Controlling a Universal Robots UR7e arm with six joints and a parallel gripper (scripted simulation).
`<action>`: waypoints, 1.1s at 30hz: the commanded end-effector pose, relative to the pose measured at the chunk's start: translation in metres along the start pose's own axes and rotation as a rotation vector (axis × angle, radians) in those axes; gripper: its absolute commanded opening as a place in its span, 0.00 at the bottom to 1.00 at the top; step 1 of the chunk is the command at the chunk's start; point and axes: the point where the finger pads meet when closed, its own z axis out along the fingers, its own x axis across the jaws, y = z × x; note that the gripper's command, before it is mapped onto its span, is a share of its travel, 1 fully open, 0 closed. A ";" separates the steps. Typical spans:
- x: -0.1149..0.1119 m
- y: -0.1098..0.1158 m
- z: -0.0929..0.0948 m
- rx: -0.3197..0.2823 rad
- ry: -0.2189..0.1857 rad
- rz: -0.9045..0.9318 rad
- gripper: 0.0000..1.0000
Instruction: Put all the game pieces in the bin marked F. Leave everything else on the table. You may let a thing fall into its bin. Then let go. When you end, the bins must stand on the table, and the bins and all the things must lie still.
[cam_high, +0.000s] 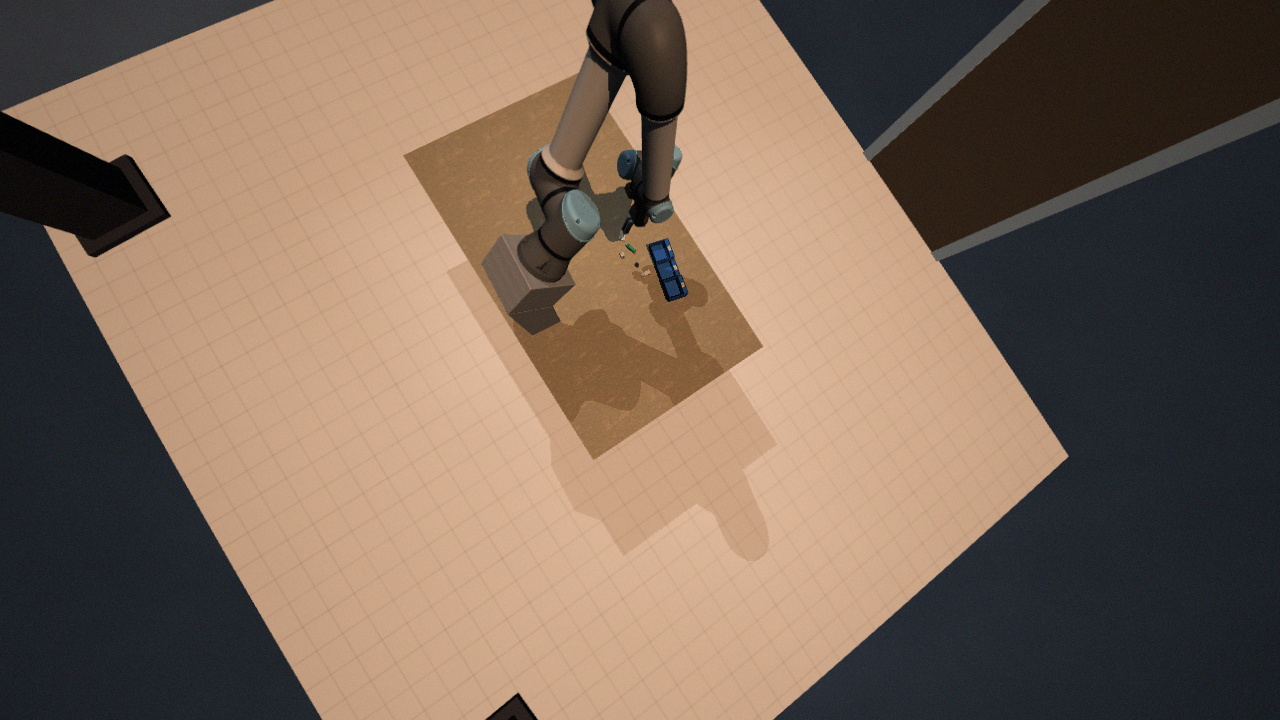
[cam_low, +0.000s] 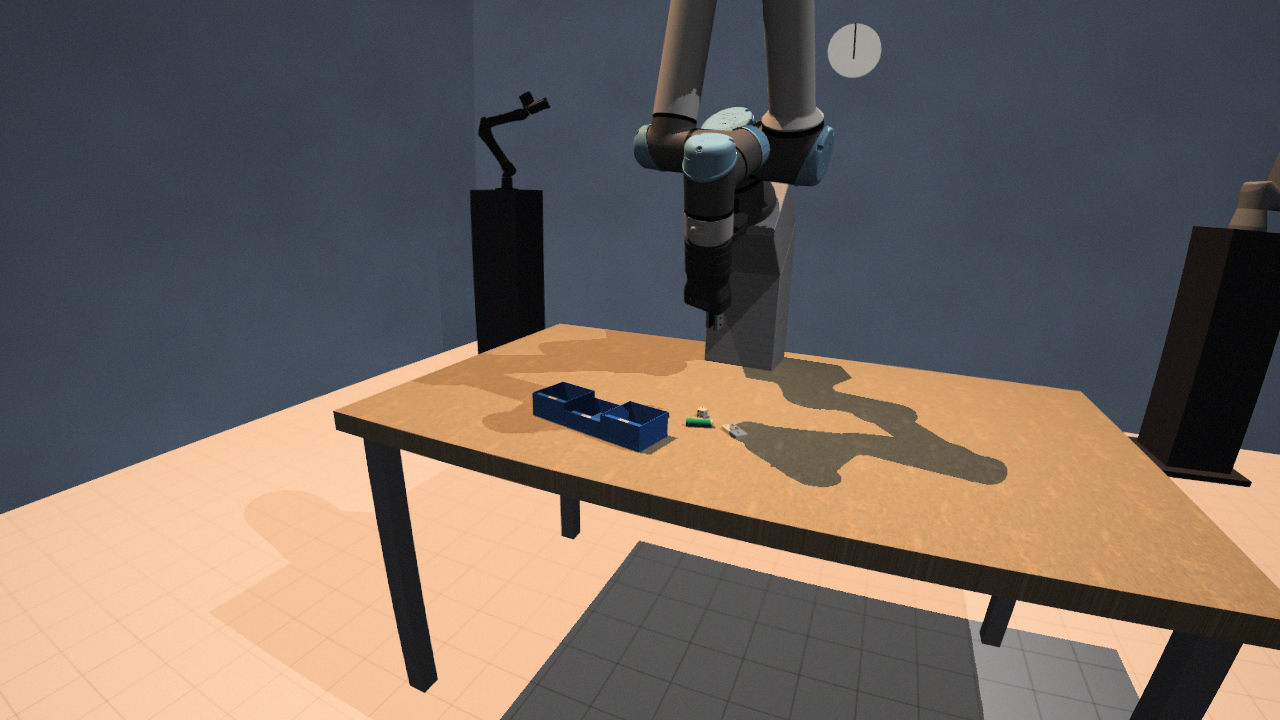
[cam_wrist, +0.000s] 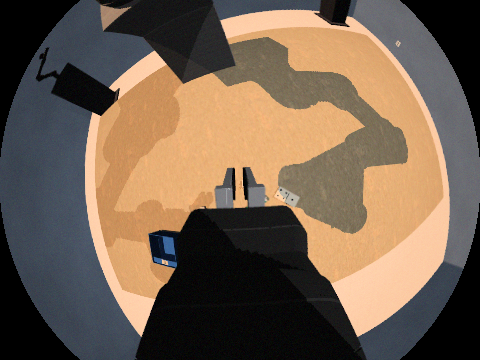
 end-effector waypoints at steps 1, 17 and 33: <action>-0.015 0.005 -0.006 -0.085 0.093 -0.052 0.31; -0.039 0.018 -0.024 -0.402 0.145 -0.261 0.31; -0.060 0.041 -0.012 -0.418 0.110 -0.431 0.31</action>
